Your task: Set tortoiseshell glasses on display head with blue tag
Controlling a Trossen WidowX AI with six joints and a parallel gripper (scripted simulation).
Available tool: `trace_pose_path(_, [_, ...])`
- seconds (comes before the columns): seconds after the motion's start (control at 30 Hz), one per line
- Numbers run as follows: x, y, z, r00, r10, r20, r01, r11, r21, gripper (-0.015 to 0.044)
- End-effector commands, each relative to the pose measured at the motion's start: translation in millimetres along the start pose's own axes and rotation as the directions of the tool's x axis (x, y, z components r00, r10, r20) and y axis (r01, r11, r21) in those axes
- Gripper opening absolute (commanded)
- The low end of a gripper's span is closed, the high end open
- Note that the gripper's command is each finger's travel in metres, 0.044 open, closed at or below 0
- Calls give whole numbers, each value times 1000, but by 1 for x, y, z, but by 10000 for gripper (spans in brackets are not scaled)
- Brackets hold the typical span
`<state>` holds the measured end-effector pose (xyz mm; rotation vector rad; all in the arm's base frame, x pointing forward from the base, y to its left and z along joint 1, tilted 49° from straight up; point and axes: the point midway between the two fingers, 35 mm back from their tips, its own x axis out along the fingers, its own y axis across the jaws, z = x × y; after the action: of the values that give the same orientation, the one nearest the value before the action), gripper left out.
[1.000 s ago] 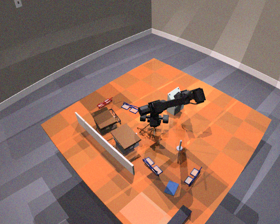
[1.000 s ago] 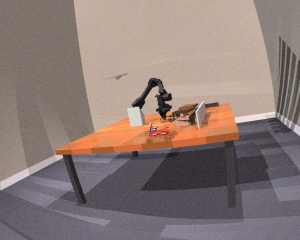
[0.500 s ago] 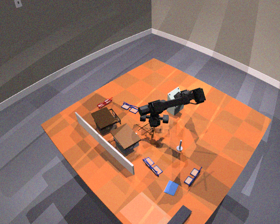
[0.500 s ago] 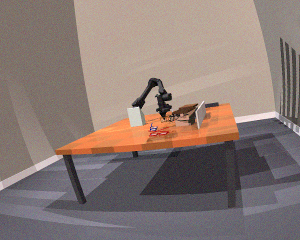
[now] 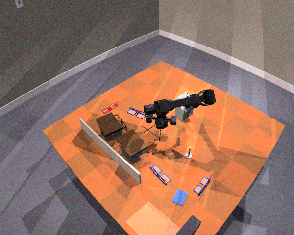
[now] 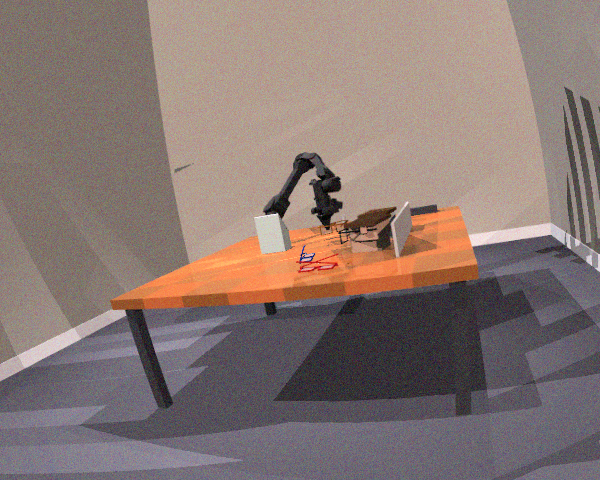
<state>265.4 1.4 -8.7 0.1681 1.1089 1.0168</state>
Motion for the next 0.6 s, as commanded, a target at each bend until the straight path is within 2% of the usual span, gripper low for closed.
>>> trace_pose_path(0.0, [-26, -2, 1, 1000, -4, -4, 4, 1000, -7, 0])
trace_pose_path(0.23, [-60, -3, 2, 1000, 3, 1, -3, 1000, -8, 0])
trace_pose_path(0.57, [-63, 8, 20, 1000, -7, -7, 6, 998, -56, 0])
